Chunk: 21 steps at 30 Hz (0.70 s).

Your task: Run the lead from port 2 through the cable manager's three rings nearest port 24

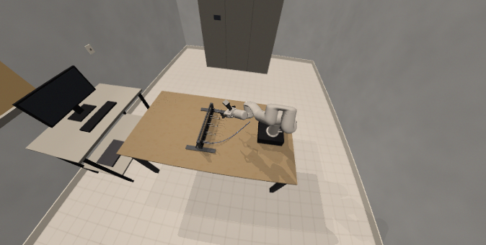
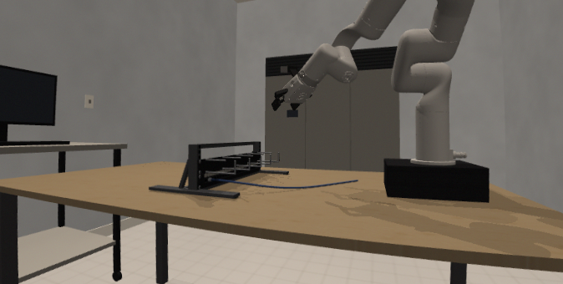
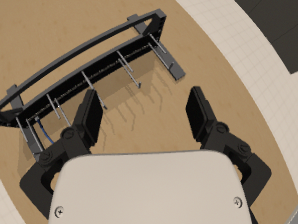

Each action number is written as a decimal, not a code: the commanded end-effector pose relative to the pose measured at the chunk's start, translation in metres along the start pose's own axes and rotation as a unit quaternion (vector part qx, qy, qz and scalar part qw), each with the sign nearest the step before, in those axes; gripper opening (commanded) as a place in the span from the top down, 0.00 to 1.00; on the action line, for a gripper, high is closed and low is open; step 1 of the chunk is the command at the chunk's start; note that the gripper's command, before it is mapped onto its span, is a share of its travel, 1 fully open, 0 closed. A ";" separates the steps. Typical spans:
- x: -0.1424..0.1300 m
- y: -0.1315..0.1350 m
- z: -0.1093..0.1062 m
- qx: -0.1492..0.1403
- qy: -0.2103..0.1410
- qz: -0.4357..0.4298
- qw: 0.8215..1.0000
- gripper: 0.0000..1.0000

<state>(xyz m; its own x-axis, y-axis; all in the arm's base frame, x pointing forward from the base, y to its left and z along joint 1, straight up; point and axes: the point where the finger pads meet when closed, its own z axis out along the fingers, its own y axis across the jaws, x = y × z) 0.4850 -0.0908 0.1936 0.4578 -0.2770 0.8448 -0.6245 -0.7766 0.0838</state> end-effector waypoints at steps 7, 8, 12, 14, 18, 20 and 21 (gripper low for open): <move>0.032 -0.013 -0.023 0.008 0.002 -0.006 1.000 0.00; 0.032 -0.013 -0.023 0.008 0.002 -0.006 1.000 0.00; 0.032 -0.013 -0.023 0.008 0.002 -0.006 1.000 0.00; 0.032 -0.013 -0.023 0.008 0.002 -0.006 1.000 0.00; 0.056 -0.021 -0.045 0.016 -0.011 -0.013 1.000 0.00; 0.056 -0.021 -0.045 0.016 -0.011 -0.013 1.000 0.00; 0.056 -0.021 -0.045 0.016 -0.011 -0.013 1.000 0.00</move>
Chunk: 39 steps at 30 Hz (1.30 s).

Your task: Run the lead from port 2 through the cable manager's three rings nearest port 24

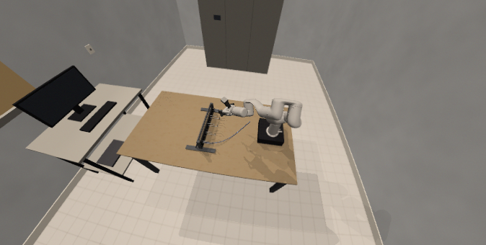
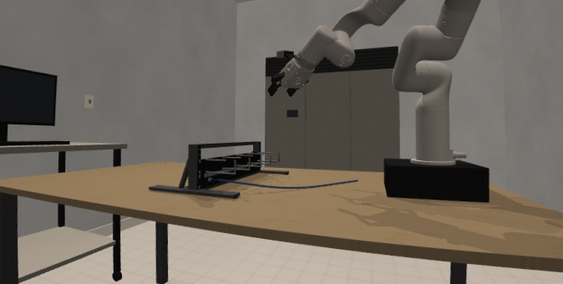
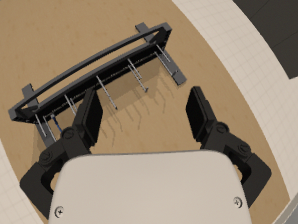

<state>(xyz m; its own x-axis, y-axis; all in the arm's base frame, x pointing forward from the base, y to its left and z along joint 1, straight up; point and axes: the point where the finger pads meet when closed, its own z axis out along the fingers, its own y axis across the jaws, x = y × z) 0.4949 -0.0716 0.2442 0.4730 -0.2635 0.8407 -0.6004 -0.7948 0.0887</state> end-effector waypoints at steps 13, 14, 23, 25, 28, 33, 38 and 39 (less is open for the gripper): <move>0.014 -0.004 -0.014 0.005 -0.009 -0.003 1.000 0.00; 0.014 -0.004 -0.014 0.005 -0.009 -0.003 1.000 0.00; 0.030 -0.009 -0.035 0.016 -0.037 -0.013 0.999 0.00; 0.030 -0.009 -0.035 0.016 -0.037 -0.013 0.999 0.00; 0.030 -0.009 -0.035 0.016 -0.037 -0.013 0.999 0.00; 0.030 -0.009 -0.035 0.016 -0.037 -0.013 0.999 0.00; 0.038 -0.010 -0.051 0.032 -0.079 -0.029 0.996 0.00; 0.038 -0.010 -0.051 0.032 -0.079 -0.029 0.996 0.00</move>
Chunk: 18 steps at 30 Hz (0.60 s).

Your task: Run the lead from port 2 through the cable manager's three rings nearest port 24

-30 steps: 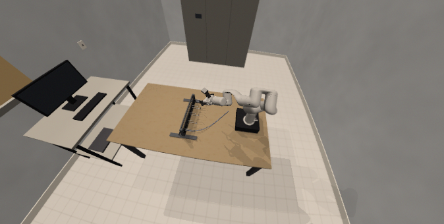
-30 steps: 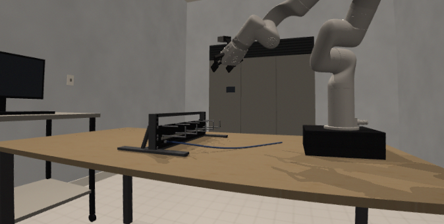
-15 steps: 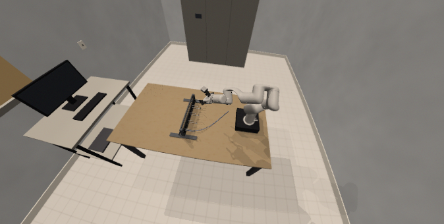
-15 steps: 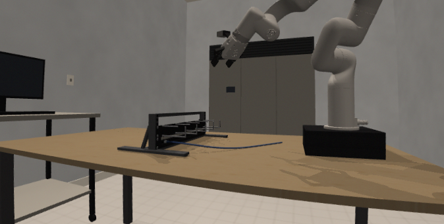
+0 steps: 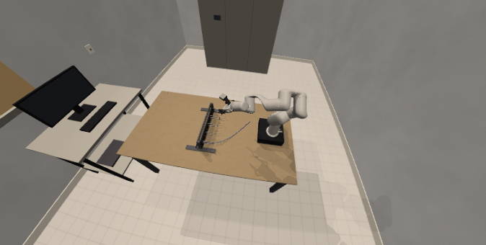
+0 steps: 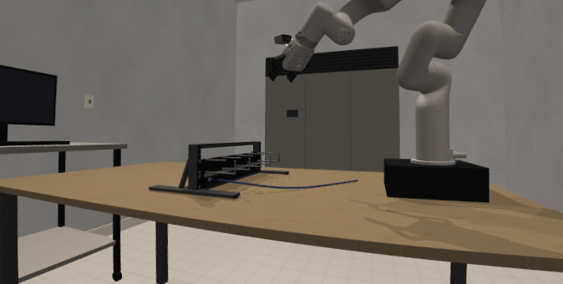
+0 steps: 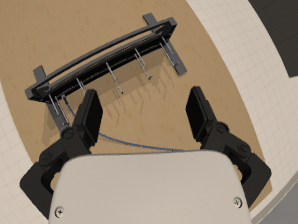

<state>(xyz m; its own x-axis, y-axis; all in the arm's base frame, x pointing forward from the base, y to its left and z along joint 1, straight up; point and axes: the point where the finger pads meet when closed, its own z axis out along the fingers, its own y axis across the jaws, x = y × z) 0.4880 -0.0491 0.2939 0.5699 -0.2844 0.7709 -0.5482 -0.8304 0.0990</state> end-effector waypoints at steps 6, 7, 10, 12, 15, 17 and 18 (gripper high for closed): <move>0.004 0.000 -0.009 0.010 -0.022 -0.006 1.000 0.00; 0.004 0.000 -0.009 0.010 -0.022 -0.006 1.000 0.00; 0.004 0.000 -0.009 0.010 -0.022 -0.006 1.000 0.00; 0.004 0.000 -0.009 0.010 -0.022 -0.006 1.000 0.00; 0.004 0.000 -0.015 0.019 -0.048 -0.017 0.998 0.00; 0.004 0.000 -0.015 0.019 -0.048 -0.017 0.998 0.00; 0.001 0.000 -0.021 0.030 -0.077 -0.030 0.996 0.00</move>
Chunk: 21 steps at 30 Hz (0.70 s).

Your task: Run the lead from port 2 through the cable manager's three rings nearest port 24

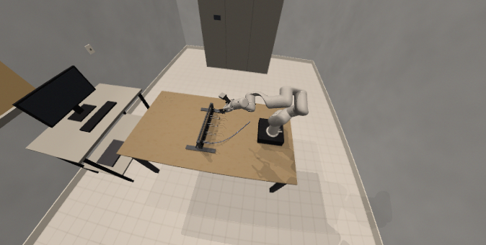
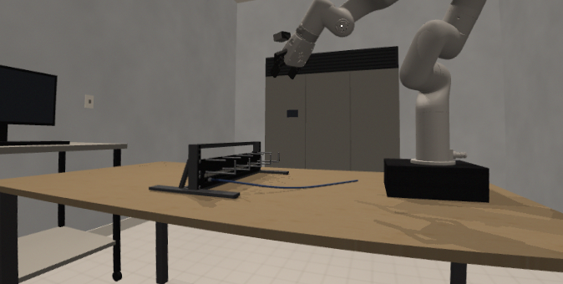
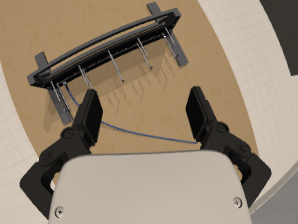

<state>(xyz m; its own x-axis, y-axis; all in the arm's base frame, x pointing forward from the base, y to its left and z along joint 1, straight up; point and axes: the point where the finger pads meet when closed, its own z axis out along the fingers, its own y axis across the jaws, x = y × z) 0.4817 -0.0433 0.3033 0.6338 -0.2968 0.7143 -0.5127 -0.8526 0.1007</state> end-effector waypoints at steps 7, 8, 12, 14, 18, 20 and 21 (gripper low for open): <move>-0.015 0.000 -0.015 0.040 -0.103 -0.050 0.993 0.00; -0.015 0.000 -0.015 0.040 -0.103 -0.050 0.993 0.00; -0.030 -0.001 -0.018 0.062 -0.159 -0.083 0.982 0.00; -0.030 -0.001 -0.018 0.062 -0.159 -0.083 0.982 0.00; -0.047 -0.001 -0.020 0.084 -0.213 -0.117 0.966 0.00; -0.047 -0.001 -0.020 0.084 -0.213 -0.117 0.966 0.00; -0.047 -0.001 -0.020 0.084 -0.213 -0.117 0.966 0.00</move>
<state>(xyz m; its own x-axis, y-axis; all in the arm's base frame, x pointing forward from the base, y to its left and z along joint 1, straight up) 0.4443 -0.0211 0.2848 0.8983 -0.2250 0.3774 -0.2793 -0.9555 0.0951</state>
